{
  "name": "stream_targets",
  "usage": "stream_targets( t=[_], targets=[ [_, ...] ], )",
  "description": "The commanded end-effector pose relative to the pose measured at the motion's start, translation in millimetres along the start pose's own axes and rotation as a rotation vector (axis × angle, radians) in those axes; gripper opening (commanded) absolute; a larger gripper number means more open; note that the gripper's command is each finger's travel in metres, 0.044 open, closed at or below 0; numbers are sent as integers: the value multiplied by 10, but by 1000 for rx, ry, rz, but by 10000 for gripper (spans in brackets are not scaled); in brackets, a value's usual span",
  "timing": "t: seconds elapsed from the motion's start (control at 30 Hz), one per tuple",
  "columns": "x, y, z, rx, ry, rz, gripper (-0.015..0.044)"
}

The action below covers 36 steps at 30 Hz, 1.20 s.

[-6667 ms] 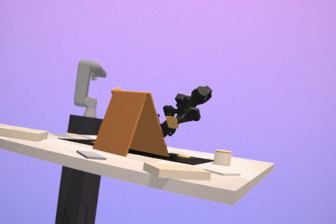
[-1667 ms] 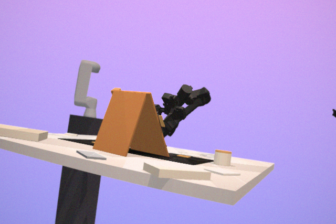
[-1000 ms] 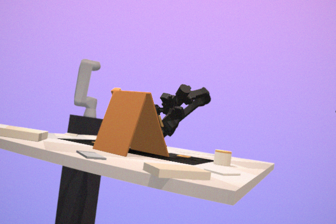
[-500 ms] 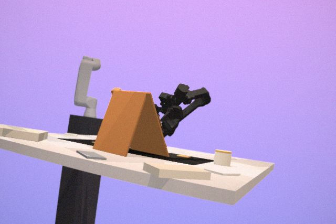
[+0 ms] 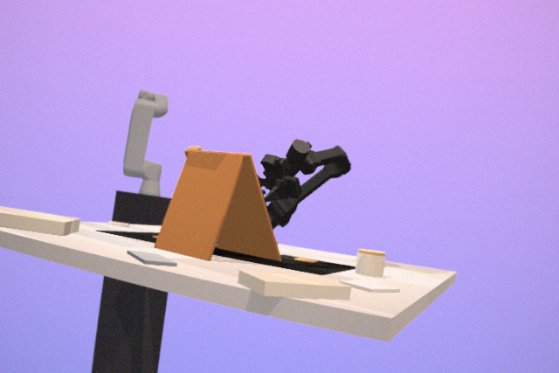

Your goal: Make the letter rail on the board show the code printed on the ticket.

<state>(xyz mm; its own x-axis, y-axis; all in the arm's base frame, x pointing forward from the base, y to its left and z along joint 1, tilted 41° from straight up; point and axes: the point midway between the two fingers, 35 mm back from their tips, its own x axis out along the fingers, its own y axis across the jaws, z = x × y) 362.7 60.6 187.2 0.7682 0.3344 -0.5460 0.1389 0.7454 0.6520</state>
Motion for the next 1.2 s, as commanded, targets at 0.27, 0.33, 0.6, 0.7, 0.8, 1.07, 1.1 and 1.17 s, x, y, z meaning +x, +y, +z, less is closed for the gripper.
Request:
stream_targets(
  t=[0.27, 0.33, 0.6, 0.7, 0.8, 1.07, 1.1, 1.17],
  targets=[
    [6, -109, -24, -5, 6, -1, 0],
    [6, -125, -24, -5, 6, -1, 0],
    [6, -185, -23, -5, 6, -1, 0],
    [7, -209, -23, -5, 6, -1, 0],
    [7, -233, -24, -5, 6, -1, 0],
    [8, -293, -24, -5, 6, -2, 0],
    [8, -301, -24, -5, 6, -2, 0],
    [9, -314, -24, -5, 6, -2, 0]
  ],
)
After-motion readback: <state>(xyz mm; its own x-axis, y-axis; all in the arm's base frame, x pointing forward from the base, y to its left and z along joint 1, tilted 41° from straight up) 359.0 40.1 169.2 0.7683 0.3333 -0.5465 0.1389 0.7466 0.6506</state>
